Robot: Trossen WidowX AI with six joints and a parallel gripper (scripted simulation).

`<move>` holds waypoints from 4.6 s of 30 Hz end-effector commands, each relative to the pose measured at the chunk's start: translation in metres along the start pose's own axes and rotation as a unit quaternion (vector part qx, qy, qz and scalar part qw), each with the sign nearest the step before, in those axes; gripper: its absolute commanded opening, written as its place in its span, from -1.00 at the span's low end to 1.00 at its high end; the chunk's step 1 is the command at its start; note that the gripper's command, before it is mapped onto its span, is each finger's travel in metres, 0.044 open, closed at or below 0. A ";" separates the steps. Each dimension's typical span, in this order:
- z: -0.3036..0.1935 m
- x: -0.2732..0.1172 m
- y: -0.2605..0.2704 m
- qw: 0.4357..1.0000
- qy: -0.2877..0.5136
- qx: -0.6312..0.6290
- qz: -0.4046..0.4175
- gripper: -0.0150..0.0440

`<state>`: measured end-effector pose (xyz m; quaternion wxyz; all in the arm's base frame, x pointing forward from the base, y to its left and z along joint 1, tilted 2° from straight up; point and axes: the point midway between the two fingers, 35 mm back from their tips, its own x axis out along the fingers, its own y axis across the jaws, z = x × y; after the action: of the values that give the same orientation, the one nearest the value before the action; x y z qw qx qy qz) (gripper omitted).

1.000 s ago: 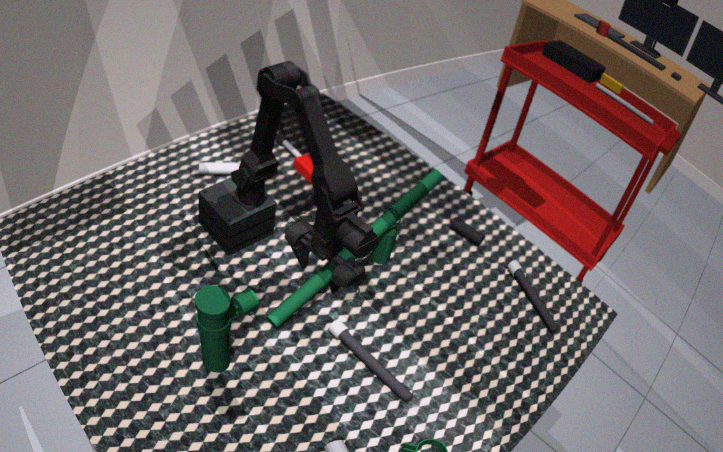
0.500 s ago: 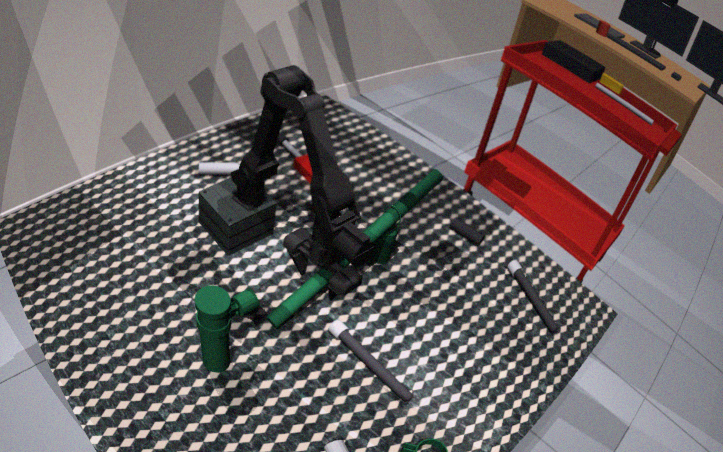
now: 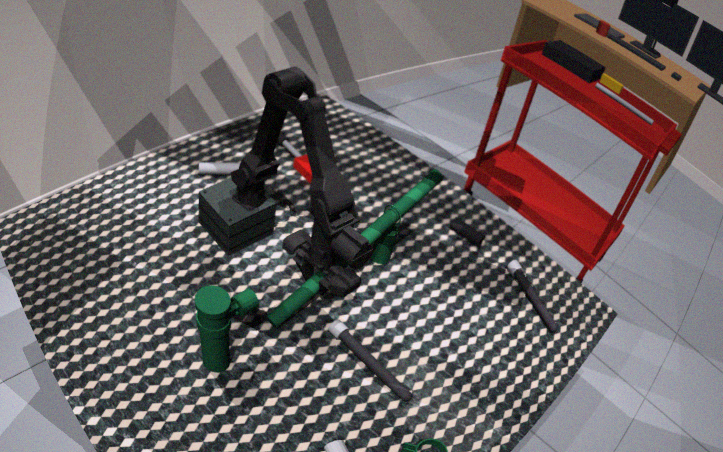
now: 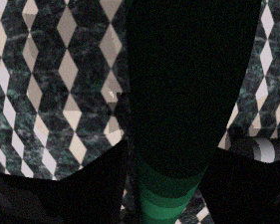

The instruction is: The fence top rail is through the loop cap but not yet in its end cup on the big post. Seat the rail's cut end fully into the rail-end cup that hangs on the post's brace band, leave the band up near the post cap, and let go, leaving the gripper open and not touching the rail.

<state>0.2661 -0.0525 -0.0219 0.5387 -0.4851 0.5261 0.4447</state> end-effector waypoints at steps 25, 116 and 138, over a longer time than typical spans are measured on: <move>-0.026 -0.064 -0.008 0.992 0.129 -0.011 0.004 -0.49; -0.055 -0.082 -0.009 0.988 0.151 -0.019 0.019 -0.49; -0.051 -0.081 -0.009 0.989 0.145 -0.020 0.020 -0.49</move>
<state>0.2639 -0.1017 0.0605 0.4380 -0.5447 0.5987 0.3912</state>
